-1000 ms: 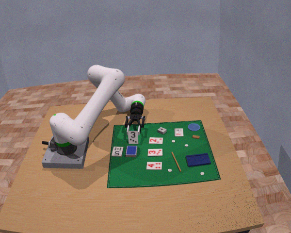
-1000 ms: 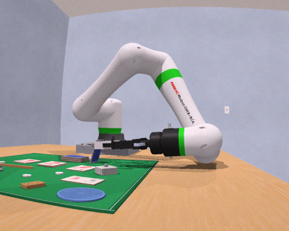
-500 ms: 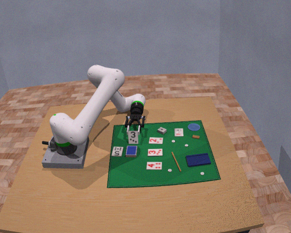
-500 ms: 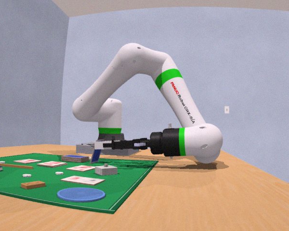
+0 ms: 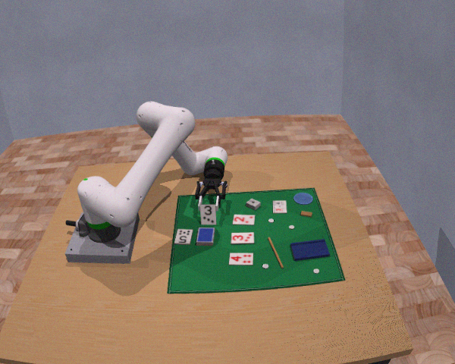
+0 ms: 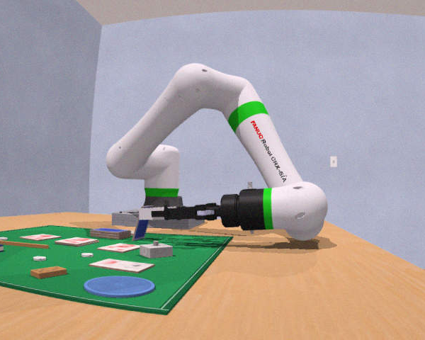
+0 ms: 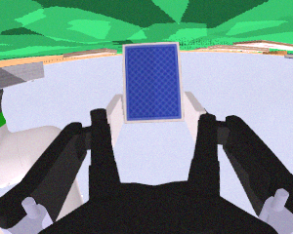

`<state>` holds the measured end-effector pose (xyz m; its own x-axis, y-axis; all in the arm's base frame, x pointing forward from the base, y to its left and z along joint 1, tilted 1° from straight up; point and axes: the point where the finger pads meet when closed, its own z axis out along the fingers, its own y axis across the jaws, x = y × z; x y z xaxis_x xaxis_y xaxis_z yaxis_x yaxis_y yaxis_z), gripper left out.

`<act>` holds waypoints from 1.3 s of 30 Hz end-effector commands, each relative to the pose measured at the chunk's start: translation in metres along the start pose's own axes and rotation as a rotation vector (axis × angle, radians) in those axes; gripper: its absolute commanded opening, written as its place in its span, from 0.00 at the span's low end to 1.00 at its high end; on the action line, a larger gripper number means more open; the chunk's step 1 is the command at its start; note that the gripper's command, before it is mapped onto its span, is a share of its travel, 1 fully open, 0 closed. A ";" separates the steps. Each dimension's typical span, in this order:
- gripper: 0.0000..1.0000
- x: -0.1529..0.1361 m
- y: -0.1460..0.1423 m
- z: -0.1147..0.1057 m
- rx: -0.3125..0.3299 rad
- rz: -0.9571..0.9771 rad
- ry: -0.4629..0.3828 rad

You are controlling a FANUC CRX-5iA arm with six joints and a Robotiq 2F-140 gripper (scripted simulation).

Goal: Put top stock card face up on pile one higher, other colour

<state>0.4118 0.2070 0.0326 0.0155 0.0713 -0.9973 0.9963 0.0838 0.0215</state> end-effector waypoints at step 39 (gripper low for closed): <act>1.00 0.003 -0.001 0.002 -0.001 -0.006 -0.010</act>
<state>0.4118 0.2070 0.0326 0.0154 0.0712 -0.9973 0.9963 0.0837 0.0214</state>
